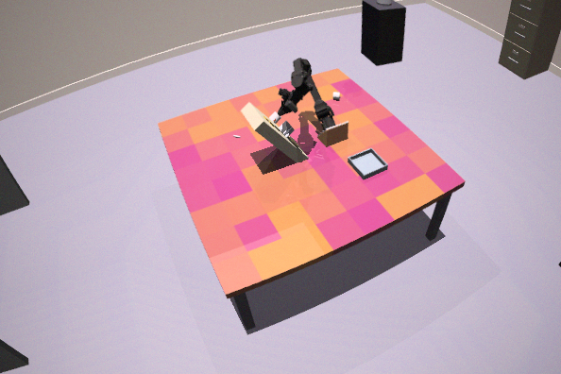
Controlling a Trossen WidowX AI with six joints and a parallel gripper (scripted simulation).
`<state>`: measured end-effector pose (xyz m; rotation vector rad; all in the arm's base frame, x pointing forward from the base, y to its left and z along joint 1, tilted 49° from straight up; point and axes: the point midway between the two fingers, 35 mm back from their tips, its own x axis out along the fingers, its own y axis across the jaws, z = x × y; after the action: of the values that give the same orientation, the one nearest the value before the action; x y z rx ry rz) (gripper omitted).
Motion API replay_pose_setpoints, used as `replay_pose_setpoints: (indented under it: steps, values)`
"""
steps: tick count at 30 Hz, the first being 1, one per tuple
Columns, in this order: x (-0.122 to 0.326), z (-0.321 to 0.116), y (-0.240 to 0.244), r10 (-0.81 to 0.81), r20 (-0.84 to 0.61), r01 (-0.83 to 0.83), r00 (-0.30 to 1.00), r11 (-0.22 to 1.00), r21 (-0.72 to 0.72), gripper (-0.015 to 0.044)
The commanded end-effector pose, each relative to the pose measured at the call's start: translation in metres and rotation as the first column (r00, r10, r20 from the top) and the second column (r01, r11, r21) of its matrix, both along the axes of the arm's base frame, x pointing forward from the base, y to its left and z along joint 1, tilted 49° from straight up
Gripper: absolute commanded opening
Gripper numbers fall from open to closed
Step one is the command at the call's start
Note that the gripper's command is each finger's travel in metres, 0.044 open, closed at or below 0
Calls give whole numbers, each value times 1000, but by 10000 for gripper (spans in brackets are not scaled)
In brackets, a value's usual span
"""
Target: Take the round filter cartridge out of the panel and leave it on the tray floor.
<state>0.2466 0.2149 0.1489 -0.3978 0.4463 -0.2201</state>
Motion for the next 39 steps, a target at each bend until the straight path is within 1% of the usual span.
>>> replay_pose_setpoints:
  steps: [1, 8, 30, 33, 34, 39]
  values:
    - [-9, 10, 5, 1, 18, -2, 1000, 1000, 16, 0]
    - [-12, 8, 2, 2, 19, -2, 1000, 1000, 16, 0]
    - [-36, -35, -51, 2, 19, -2, 1000, 1000, 15, 0]
    - [-35, -34, -48, 2, 7, -2, 1000, 1000, 6, 79]
    - [-35, -34, -48, 2, 7, -2, 1000, 1000, 6, 94]
    - [-35, -34, -48, 2, 7, -2, 1000, 1000, 6, 94]
